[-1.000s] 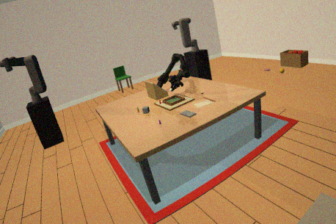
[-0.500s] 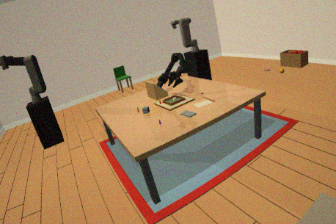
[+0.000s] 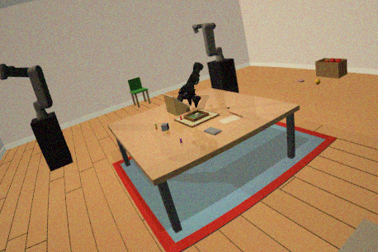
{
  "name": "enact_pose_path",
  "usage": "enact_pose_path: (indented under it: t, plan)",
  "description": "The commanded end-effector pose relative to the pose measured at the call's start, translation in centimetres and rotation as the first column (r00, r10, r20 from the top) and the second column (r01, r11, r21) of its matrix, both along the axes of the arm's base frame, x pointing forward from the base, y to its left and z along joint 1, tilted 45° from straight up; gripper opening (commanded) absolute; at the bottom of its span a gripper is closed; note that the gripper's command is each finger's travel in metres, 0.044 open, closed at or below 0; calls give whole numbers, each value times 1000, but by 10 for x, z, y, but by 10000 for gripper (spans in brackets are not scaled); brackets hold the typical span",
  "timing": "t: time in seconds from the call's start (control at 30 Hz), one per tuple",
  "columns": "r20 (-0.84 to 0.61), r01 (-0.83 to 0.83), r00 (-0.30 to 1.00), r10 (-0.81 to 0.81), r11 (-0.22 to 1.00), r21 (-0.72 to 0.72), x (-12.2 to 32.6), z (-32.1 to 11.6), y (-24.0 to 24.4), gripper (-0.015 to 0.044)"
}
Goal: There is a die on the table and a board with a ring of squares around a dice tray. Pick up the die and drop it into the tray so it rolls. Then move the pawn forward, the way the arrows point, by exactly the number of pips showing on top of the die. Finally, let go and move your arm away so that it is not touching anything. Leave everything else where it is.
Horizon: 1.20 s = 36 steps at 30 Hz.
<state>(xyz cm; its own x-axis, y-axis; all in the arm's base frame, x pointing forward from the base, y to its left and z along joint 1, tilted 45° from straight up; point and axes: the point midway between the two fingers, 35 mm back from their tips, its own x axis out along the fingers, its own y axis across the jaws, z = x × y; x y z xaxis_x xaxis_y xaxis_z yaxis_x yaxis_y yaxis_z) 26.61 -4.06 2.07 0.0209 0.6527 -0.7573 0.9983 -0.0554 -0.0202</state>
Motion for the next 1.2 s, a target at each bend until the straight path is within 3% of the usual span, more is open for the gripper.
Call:
enact_pose_path:
  t: [0.0, 0.13, 0.27, 0.53, 0.8, 1.17]
  plan:
    - [4, -14, 1000, 14, 1000, -13, 0, -1, 0, 414]
    - [179, -211, 960, 213, 977, -30, -7, -18, -13, 309]
    - [375, -426, 822, 429, 900, -96, -18, -39, -28, 204]
    - [642, -696, 308, 702, 626, -351, -44, -79, -50, 200]
    - [678, -719, -31, 734, 455, -525, -60, -98, -56, 200]
    - [677, -717, -54, 734, 443, -537, -61, -99, -56, 200]
